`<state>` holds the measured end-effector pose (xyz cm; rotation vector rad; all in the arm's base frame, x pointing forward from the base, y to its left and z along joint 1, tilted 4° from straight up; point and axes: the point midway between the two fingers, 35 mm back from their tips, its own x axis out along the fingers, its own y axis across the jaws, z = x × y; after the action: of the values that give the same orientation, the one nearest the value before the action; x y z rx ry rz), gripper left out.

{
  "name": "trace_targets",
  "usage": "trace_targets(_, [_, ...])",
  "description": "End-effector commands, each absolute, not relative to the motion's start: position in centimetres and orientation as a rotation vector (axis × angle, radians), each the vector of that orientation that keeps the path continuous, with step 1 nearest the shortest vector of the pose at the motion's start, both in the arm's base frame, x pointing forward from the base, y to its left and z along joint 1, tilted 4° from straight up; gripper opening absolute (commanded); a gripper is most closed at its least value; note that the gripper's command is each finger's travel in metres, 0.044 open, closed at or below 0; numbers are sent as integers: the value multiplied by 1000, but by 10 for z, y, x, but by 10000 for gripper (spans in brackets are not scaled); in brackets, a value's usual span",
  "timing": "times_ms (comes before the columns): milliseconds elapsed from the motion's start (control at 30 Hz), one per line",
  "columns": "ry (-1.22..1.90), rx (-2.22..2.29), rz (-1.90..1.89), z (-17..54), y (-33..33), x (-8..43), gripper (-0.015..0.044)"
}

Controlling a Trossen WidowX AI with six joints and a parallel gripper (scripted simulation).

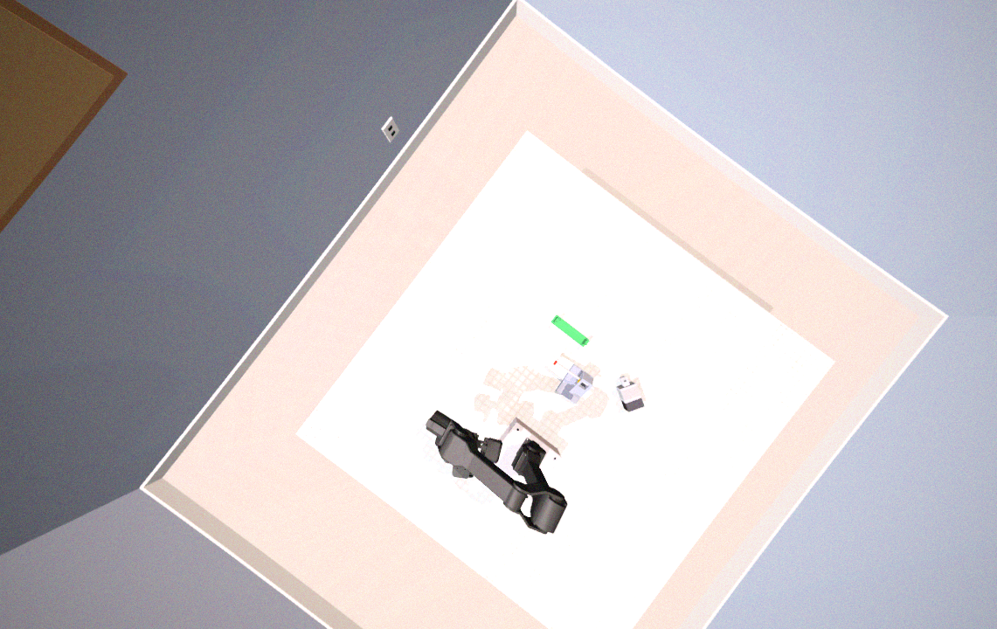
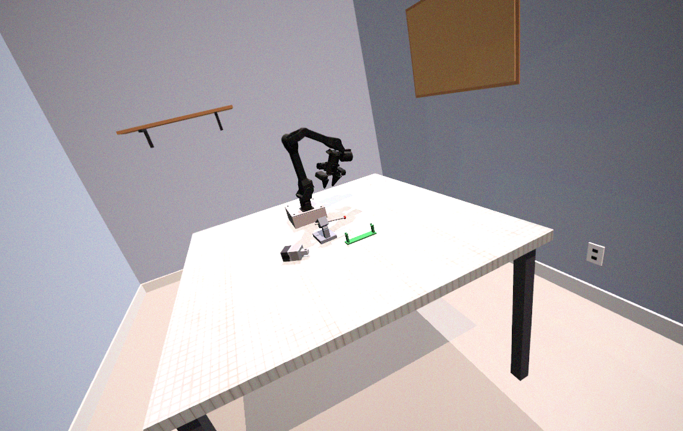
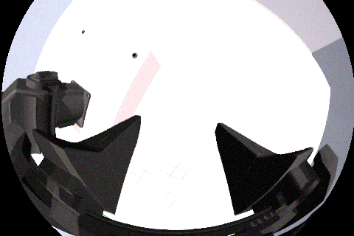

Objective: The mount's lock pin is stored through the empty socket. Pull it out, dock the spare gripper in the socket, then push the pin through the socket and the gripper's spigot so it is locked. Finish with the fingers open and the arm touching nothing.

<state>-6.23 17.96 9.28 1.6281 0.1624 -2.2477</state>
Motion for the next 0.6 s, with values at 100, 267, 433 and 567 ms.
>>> trace_targets(100, [-235,1941,-2500,108,214,21,300])
trace_targets(267, [-580,2141,-2630,120,215,87,300])
trace_targets(433, [-999,2319,-2704,132,196,153,300])
trace_targets(567, [-1393,2438,-2707,142,166,203,300])
